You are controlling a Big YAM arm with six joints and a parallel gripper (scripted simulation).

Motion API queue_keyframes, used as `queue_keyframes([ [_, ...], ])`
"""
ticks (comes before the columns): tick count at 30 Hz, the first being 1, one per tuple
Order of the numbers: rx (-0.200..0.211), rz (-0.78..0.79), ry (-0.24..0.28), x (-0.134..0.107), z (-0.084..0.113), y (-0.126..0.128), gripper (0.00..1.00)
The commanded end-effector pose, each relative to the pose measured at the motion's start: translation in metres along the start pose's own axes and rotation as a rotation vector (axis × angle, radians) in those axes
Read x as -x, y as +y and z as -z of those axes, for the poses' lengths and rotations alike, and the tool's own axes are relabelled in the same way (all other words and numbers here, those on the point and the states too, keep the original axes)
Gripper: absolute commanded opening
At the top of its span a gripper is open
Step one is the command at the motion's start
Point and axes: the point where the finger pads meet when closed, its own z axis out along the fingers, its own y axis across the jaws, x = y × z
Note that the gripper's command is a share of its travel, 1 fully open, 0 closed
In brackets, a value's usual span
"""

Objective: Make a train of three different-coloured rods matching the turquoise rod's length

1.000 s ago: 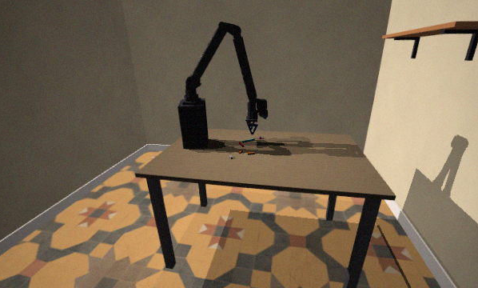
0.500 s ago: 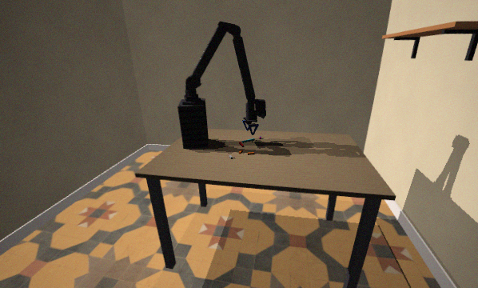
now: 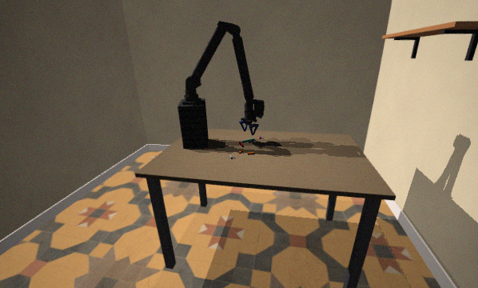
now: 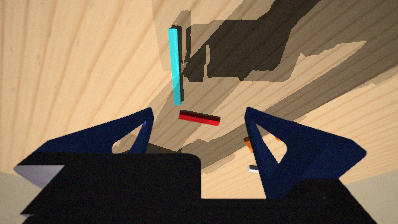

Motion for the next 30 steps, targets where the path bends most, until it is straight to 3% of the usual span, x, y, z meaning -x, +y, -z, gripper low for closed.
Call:
queue_keyframes([
  [1, -0.026, 0.092, -0.04, 0.005, 0.01, -0.011, 1.0],
  [3, -0.028, 0.169, -0.039, 0.002, 0.01, -0.011, 1.0],
  [8, -0.032, 0.189, -0.045, 0.009, 0.01, -0.007, 1.0],
  [11, -0.031, 0.319, -0.036, -0.006, 0.009, -0.011, 1.0],
  [15, -0.021, 0.338, -0.026, -0.007, 0.004, -0.003, 1.0],
  [22, -0.034, 0.53, -0.032, -0.017, 0.008, -0.011, 1.0],
  [26, -0.04, 0.548, -0.038, -0.01, 0.009, -0.008, 1.0],
  [27, -0.035, 0.596, -0.03, -0.02, 0.008, -0.011, 1.0],
  [30, -0.036, 0.659, -0.029, -0.024, 0.007, -0.011, 1.0],
])
